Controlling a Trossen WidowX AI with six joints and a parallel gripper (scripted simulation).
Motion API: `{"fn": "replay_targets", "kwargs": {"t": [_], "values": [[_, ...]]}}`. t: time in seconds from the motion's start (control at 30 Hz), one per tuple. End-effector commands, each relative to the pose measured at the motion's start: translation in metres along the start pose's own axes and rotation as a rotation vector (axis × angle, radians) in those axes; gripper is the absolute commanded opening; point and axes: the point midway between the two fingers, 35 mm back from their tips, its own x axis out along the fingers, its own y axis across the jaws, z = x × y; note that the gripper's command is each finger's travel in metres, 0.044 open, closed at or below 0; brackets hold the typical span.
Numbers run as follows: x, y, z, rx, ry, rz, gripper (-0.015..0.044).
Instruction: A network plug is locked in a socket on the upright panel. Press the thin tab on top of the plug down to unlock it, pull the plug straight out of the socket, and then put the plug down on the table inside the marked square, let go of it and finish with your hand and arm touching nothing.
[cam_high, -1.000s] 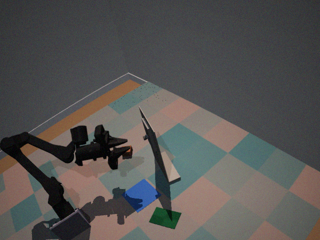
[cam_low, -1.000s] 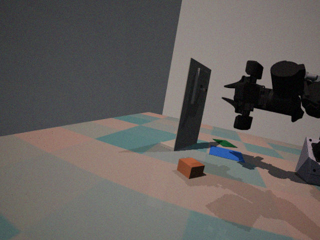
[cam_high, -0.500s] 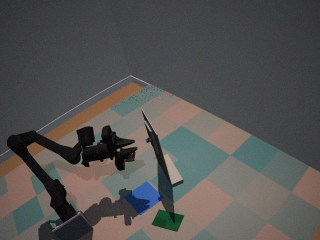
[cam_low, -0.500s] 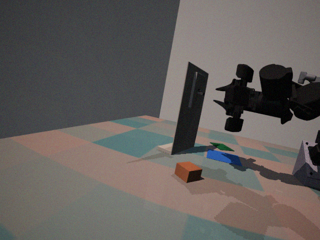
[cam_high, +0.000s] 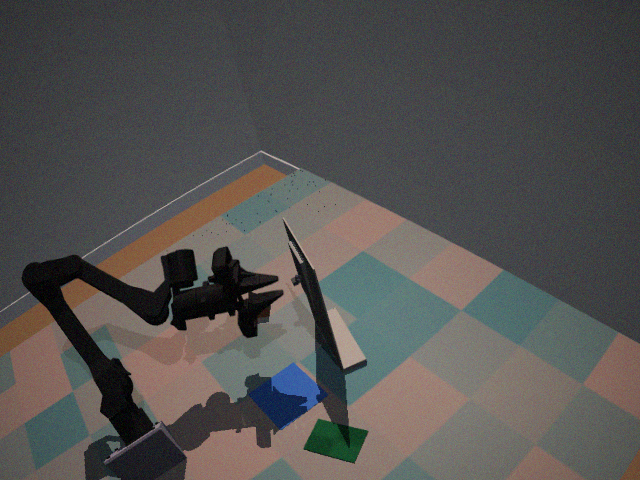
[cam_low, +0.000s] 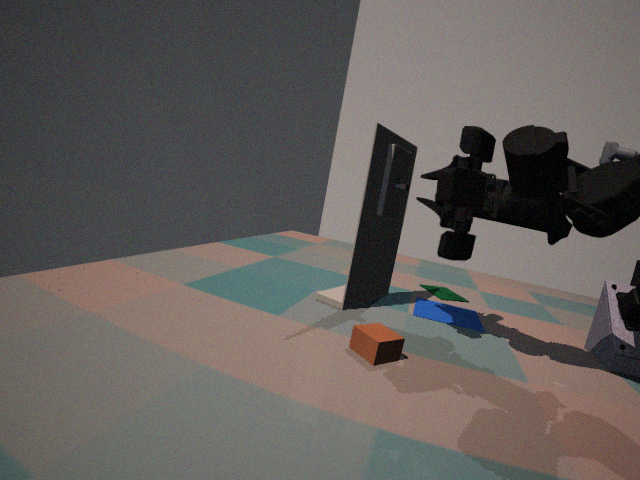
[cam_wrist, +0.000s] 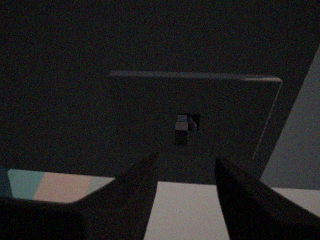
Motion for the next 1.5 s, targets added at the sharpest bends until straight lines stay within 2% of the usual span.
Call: {"fn": "replay_targets", "kwargs": {"t": [0.0,0.83,0.9,1.47], "values": [[0.006,0.001,0.003,-0.004,-0.005,0.005,0.0156],[0.034,0.002,0.008,-0.005,-0.005,0.003,0.0156],[0.034,0.002,0.008,-0.005,-0.005,0.003,0.0104],[0.034,0.002,0.008,-0.005,-0.005,0.003,0.0000]]}}
